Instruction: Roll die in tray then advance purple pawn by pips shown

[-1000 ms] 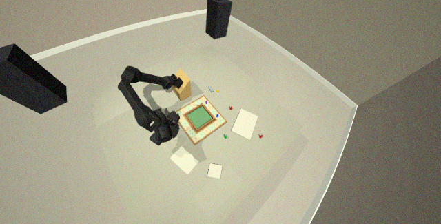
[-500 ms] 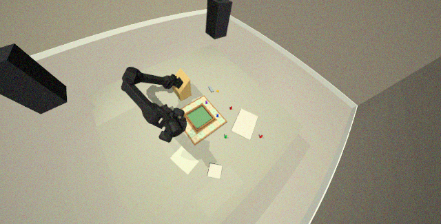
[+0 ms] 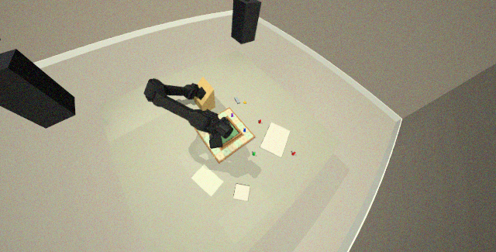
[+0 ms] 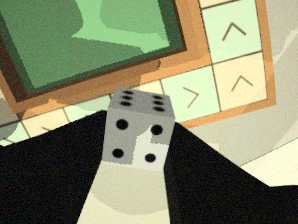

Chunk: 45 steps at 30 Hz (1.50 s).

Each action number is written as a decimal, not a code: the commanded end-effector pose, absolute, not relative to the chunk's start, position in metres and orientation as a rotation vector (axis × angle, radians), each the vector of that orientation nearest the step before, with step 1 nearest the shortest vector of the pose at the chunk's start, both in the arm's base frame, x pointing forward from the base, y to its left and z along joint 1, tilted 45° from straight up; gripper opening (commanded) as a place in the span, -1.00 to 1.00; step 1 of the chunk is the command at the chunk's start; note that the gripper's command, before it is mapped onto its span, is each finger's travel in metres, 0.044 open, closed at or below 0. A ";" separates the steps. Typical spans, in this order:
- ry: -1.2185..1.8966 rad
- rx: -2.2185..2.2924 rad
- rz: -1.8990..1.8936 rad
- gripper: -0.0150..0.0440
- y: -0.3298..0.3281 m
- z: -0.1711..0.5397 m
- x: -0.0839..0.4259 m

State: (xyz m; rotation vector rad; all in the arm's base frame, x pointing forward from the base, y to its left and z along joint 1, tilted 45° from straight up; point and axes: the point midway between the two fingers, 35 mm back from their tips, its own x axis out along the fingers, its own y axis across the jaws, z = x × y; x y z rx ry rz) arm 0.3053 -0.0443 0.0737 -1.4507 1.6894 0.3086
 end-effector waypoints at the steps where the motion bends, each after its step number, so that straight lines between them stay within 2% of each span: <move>1: 1.708 -1.567 0.458 -0.49 -0.026 0.045 0.297; 11: 1.712 -1.783 0.719 -0.49 0.003 0.000 0.274; 17: 1.711 -1.778 0.724 -0.49 0.002 0.000 0.274; 24: 1.657 -1.592 0.908 -0.49 -0.002 -0.007 0.268; 45: 1.128 -1.192 1.242 -0.49 -0.005 -0.013 0.263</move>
